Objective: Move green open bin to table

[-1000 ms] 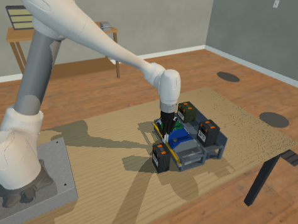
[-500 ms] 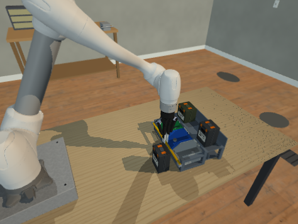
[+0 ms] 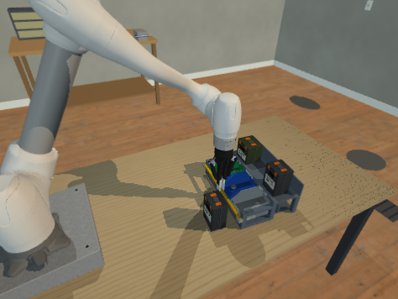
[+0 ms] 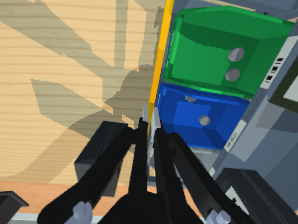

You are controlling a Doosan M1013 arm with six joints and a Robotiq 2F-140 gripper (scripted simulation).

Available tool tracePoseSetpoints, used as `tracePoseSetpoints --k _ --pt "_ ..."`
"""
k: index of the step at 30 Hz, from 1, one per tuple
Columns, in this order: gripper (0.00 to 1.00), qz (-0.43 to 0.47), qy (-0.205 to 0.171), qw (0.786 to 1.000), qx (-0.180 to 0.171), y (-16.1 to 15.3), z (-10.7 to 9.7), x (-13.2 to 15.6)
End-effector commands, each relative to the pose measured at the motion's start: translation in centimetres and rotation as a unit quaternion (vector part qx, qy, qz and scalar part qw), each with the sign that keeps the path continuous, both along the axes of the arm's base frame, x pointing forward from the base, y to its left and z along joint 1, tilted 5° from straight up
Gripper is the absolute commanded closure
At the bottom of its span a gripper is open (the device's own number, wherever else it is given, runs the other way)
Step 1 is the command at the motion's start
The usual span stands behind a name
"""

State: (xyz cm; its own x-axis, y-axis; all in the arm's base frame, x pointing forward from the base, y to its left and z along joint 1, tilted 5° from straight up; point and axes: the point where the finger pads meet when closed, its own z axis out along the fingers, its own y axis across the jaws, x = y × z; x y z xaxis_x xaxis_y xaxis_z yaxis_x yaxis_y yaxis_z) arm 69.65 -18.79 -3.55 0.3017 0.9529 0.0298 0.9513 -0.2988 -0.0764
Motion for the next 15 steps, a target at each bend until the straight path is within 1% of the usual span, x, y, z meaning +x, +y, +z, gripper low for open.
tracePoseSetpoints --k 1,5,10,15 --pt "1.00 0.000 0.000 1.000 0.000 0.00 0.02 0.00" --pt "1.00 0.000 0.000 1.000 0.000 0.00 0.02 0.00" --pt "1.00 0.000 0.000 1.000 0.000 -0.05 1.01 0.07" --pt "1.00 0.000 0.000 1.000 0.000 -0.05 1.01 0.07"
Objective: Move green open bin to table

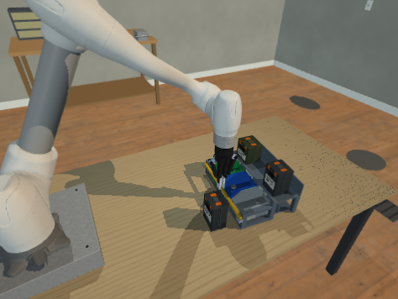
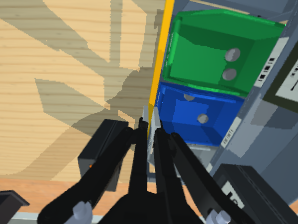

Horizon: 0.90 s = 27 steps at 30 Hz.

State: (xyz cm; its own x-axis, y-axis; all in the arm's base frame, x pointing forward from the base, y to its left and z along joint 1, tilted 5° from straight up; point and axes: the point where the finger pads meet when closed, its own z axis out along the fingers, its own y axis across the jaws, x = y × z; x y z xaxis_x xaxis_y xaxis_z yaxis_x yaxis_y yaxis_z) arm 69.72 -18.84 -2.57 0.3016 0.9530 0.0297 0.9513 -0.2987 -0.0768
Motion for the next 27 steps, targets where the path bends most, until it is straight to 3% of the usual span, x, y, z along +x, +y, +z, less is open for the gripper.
tracePoseSetpoints --k 1,7,12,24,27 --pt "1.00 0.000 0.000 1.000 0.000 0.0 0.0 0.0" --pt "1.00 0.000 0.000 1.000 0.000 0.0 0.0 0.0" --pt "1.00 0.000 0.000 1.000 0.000 -0.1 1.5 0.1" --pt "1.00 0.000 0.000 1.000 0.000 -0.1 1.5 0.1" --pt "1.00 0.000 0.000 1.000 0.000 -0.2 4.8 0.3"
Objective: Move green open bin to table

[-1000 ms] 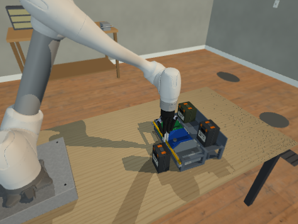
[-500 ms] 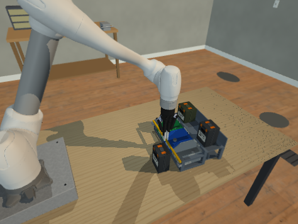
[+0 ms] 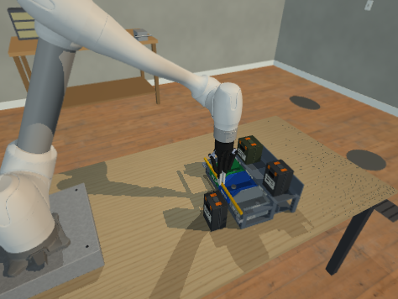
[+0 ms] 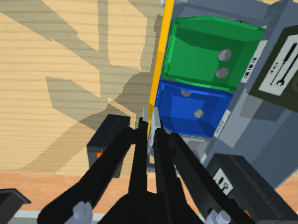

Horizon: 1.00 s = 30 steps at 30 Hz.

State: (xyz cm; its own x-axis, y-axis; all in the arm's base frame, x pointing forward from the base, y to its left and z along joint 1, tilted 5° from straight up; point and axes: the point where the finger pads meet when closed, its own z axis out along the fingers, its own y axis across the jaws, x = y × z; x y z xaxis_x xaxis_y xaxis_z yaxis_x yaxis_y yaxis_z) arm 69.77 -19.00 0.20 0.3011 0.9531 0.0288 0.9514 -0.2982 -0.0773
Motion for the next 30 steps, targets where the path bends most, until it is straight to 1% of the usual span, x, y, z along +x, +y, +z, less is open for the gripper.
tracePoseSetpoints --k 1,2,14,19,30 --pt "1.00 0.000 0.000 1.000 0.000 -0.1 3.1 0.3" --pt "1.00 0.000 -0.001 1.000 0.000 -0.2 4.2 0.4" --pt "1.00 0.000 -0.001 1.000 0.000 -0.2 4.2 0.4" --pt "1.00 0.000 0.000 1.000 0.000 -0.4 7.7 0.6" --pt "1.00 0.000 0.000 1.000 0.000 -0.4 7.7 0.6"
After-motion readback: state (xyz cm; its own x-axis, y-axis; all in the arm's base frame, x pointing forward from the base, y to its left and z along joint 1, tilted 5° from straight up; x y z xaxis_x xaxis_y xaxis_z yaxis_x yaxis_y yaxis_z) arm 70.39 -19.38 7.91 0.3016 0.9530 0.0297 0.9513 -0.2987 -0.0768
